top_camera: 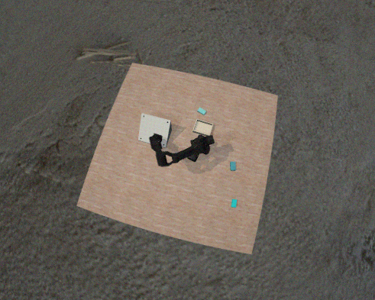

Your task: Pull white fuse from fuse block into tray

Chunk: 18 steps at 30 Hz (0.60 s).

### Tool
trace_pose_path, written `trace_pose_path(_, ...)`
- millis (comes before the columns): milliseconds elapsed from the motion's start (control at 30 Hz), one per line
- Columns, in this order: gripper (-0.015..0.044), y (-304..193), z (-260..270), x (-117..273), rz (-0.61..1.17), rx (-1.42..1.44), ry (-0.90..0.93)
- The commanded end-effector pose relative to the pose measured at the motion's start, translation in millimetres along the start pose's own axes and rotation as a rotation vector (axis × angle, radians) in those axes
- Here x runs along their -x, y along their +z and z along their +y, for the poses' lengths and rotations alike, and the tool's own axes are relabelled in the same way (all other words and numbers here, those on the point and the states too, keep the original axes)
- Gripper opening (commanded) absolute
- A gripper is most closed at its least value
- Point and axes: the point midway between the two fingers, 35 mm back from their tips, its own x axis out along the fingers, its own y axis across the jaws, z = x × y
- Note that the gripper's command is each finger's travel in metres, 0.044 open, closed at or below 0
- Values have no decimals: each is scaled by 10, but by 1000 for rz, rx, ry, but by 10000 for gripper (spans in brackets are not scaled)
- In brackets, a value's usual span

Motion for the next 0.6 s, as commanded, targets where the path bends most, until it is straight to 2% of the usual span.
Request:
trace_pose_path(0, 68, 3, -4, -9, -4, 5, -5)
trace_pose_path(567, 68, 4, -5, -96, -4, 5, -6)
